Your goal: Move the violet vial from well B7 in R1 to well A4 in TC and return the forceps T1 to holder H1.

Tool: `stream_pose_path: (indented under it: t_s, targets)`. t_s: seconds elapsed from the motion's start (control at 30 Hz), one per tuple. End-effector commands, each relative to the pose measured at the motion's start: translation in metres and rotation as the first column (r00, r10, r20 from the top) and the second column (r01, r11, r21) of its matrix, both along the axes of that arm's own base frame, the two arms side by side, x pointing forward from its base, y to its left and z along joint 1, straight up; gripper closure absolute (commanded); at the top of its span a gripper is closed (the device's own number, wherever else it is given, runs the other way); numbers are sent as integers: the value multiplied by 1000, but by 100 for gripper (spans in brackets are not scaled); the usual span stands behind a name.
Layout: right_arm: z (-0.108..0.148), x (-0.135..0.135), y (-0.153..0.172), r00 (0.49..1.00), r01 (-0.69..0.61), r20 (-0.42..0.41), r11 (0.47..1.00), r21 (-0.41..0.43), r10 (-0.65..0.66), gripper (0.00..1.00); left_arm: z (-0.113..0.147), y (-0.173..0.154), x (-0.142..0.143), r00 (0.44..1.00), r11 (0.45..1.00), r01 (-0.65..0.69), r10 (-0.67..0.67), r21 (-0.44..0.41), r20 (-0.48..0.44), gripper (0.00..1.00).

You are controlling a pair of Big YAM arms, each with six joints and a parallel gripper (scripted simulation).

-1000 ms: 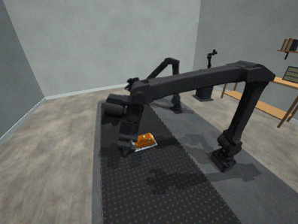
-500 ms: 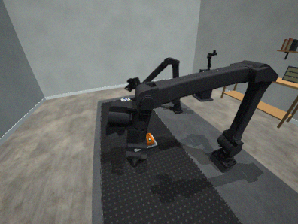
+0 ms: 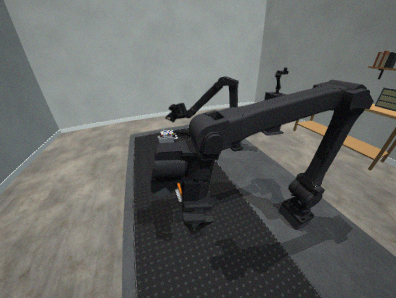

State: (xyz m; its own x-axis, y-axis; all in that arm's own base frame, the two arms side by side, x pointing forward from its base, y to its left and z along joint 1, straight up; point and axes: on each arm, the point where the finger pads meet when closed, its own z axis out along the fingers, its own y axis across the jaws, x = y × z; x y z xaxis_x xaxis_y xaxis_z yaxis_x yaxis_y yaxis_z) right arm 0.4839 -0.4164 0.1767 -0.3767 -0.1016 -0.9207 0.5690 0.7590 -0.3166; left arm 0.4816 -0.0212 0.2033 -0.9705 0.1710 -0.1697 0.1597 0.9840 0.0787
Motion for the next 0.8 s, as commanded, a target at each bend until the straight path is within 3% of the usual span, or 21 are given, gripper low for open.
stream_pose_path:
  t_s: [0.0, 0.27, 0.33, 0.37, 0.4, 0.7, 0.77]
  targets:
    - [19, 7, -6, 1000, 0, 30, 1000, -26, 0, 76, 9, 14, -12, 1000, 1000, -13, 13, -4, -1, 0]
    - [19, 7, -6, 1000, 0, 30, 1000, -26, 0, 76, 10, 32, -22, 1000, 1000, -13, 13, -4, 19, 0]
    - [19, 7, -6, 1000, 0, 30, 1000, -26, 0, 76, 9, 38, -33, 997, 997, -73, 72, -16, -37, 0]
    - [19, 7, -6, 1000, 0, 30, 1000, -26, 0, 76, 19, 41, -16, 995, 996, -92, 91, -22, -29, 0]
    - [19, 7, -6, 1000, 0, 30, 1000, -26, 0, 76, 5, 43, -38, 993, 995, -96, 94, -20, -65, 0]
    - [19, 7, -6, 1000, 0, 30, 1000, -26, 0, 76, 8, 63, -55, 996, 997, -73, 73, -17, -43, 0]
    - [19, 7, -6, 1000, 0, 30, 1000, -26, 0, 76, 8, 67, -66, 987, 990, -135, 131, -30, -94, 0]
